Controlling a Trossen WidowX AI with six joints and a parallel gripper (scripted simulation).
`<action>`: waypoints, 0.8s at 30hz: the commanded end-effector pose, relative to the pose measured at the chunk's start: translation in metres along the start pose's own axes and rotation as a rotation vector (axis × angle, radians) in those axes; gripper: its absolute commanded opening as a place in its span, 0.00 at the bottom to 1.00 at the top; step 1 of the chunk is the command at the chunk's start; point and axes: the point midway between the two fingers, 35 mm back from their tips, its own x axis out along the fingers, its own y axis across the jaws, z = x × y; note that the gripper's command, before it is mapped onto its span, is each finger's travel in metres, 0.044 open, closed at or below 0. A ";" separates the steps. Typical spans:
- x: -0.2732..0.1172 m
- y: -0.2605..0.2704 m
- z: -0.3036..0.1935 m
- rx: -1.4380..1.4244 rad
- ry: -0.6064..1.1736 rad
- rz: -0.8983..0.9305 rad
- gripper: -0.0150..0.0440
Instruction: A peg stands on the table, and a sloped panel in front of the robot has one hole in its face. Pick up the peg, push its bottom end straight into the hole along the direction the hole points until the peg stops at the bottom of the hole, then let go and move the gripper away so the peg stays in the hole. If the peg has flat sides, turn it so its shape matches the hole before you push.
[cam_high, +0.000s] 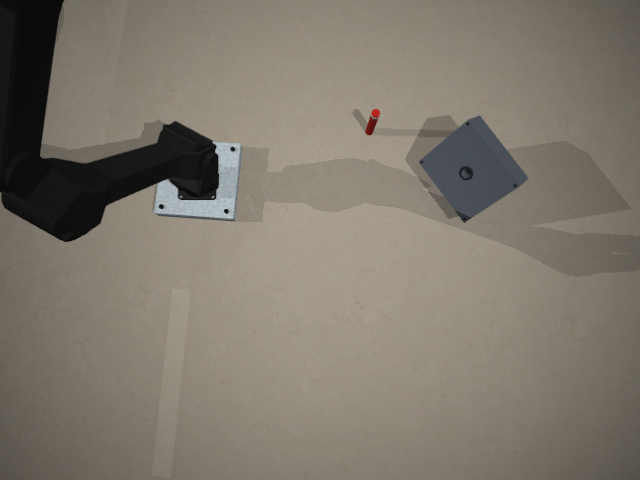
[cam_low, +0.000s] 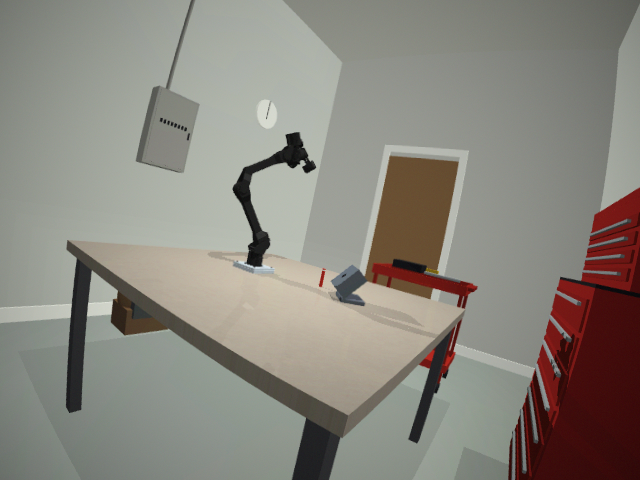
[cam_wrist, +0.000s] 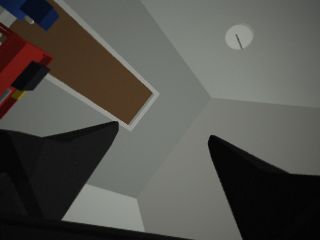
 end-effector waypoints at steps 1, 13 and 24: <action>0.008 0.049 -0.016 0.067 0.052 0.135 1.00; -0.009 0.180 -0.052 0.255 0.215 0.519 1.00; -0.061 0.286 -0.065 0.419 0.341 0.858 1.00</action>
